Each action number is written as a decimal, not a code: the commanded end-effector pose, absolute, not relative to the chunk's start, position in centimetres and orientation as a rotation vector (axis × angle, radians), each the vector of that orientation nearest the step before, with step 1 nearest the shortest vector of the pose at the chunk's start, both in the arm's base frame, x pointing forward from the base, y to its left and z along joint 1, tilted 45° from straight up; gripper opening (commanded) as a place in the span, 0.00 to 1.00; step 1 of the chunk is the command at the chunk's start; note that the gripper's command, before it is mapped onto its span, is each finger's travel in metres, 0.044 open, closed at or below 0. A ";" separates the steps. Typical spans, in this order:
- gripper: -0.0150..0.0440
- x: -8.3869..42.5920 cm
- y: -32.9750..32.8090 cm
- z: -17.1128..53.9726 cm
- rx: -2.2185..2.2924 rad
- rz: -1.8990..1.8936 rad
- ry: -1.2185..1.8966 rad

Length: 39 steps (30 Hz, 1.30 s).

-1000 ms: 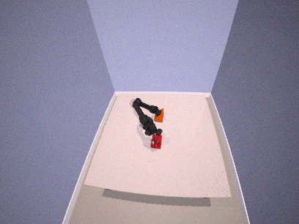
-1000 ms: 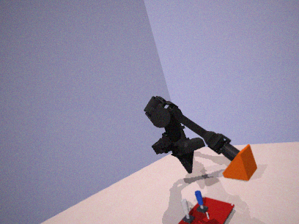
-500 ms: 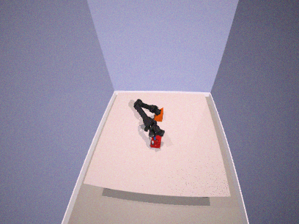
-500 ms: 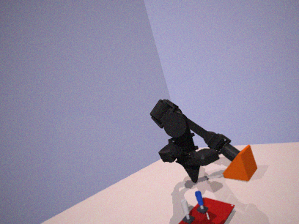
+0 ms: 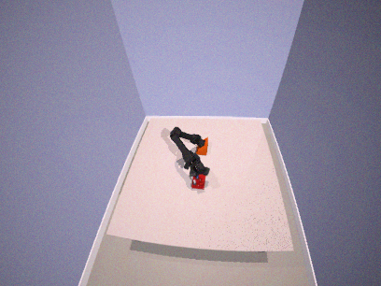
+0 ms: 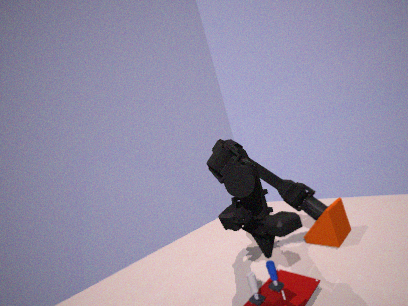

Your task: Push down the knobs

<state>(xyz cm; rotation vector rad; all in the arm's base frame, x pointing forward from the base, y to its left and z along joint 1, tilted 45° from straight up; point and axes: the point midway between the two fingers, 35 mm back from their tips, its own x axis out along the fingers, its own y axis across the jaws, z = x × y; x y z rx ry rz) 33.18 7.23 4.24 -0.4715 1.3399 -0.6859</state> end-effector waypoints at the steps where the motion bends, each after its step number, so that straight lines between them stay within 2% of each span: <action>1: 0.25 33.2 6.7 3.8 -0.477 -0.688 1.340; 39: 0.25 33.2 6.3 3.5 -0.478 -0.688 1.340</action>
